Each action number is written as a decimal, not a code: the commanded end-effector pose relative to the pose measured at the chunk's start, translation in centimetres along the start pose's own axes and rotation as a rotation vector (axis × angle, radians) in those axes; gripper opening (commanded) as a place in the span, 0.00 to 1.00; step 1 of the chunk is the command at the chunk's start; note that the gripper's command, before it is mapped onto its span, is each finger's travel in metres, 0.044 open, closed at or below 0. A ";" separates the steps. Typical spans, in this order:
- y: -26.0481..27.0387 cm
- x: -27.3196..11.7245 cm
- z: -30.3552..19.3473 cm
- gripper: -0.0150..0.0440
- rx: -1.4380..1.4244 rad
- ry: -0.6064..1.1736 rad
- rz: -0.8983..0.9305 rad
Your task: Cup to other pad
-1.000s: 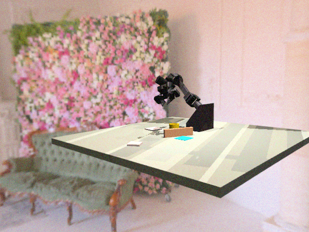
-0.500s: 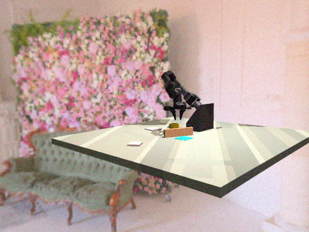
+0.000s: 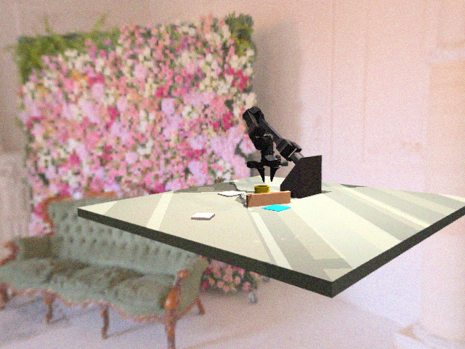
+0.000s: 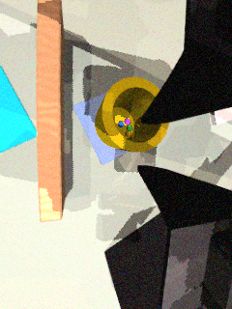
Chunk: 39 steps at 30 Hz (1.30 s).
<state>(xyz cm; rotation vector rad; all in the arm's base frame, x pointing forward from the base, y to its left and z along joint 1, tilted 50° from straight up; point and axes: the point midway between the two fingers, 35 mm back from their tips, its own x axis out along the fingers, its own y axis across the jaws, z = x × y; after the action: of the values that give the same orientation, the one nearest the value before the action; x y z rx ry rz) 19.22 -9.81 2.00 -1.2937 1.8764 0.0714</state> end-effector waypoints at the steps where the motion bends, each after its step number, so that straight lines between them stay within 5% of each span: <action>1: 0.1 0.8 0.0 0.54 -0.008 0.004 0.001; 39: 0.1 5.7 -0.3 0.53 -0.002 0.007 -0.001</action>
<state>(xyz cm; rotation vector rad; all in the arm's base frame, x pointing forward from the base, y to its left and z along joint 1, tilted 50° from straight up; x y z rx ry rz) 18.29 -14.19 -1.62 -1.2985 1.8817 0.0692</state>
